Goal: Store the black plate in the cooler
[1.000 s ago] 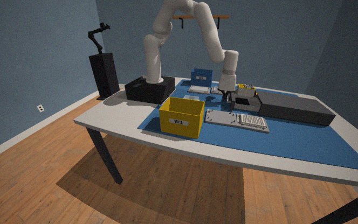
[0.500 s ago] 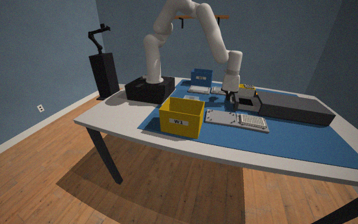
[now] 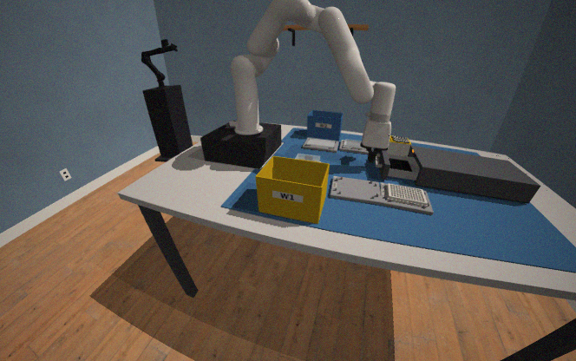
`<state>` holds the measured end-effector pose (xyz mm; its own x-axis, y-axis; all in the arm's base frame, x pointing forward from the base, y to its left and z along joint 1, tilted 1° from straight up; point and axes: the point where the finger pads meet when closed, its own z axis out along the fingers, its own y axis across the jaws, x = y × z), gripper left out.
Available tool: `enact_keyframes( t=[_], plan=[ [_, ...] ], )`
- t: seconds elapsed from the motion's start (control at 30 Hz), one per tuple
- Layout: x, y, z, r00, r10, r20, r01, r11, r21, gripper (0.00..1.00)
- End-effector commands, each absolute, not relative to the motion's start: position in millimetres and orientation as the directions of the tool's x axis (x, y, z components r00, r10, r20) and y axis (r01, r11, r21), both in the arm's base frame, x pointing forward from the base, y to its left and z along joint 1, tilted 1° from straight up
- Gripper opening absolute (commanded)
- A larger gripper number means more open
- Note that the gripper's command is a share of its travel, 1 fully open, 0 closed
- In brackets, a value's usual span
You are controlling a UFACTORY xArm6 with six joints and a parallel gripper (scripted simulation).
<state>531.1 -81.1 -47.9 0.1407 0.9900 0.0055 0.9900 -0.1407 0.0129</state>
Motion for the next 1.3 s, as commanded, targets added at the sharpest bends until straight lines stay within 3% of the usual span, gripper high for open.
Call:
enact_keyframes(
  t=[0.0,1.27],
  plan=[
    [540.0,-82.4,-45.7,0.141,0.990,0.005,0.990,-0.141,0.018,0.00],
    [588.8,-89.3,-44.7,0.141,0.990,0.005,0.990,-0.141,0.018,0.00]
  ],
)
